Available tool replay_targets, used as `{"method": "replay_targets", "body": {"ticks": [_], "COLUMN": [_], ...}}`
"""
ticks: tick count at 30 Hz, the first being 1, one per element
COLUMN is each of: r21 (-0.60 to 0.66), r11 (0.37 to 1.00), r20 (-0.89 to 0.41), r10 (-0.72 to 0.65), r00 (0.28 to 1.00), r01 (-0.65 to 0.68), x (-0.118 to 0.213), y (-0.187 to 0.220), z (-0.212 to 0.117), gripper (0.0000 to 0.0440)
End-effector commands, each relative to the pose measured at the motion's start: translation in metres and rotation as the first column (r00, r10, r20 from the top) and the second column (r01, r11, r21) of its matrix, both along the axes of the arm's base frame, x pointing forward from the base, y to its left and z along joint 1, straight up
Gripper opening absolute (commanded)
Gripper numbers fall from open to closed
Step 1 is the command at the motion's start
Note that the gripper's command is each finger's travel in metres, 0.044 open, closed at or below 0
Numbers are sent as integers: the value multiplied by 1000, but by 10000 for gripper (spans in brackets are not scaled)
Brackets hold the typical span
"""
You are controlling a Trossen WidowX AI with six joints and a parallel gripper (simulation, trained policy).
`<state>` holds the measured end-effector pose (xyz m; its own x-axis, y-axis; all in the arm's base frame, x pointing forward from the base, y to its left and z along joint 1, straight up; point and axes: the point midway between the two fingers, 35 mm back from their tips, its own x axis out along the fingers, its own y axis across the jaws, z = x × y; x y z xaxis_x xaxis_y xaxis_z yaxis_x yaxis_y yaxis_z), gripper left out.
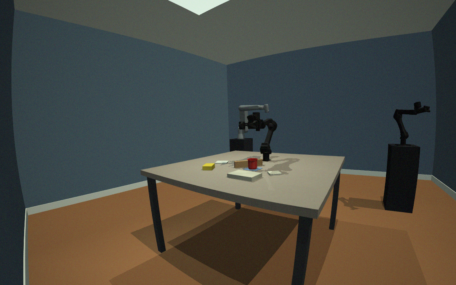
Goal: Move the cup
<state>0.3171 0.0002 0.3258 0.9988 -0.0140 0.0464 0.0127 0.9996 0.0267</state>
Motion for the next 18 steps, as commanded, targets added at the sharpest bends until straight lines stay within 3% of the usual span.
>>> {"method": "replay_targets", "body": {"ticks": [1,14,18], "r21": [0,22,46], "r11": [1000,1000,999], "r20": [-2,-89,-128], "r10": [2,22,33], "r00": [1000,996,991], "r01": [-2,-21,-27], "x": [0,8,12], "y": [1,6,9], "z": [1,2,2], "gripper": [374,40,60]}}
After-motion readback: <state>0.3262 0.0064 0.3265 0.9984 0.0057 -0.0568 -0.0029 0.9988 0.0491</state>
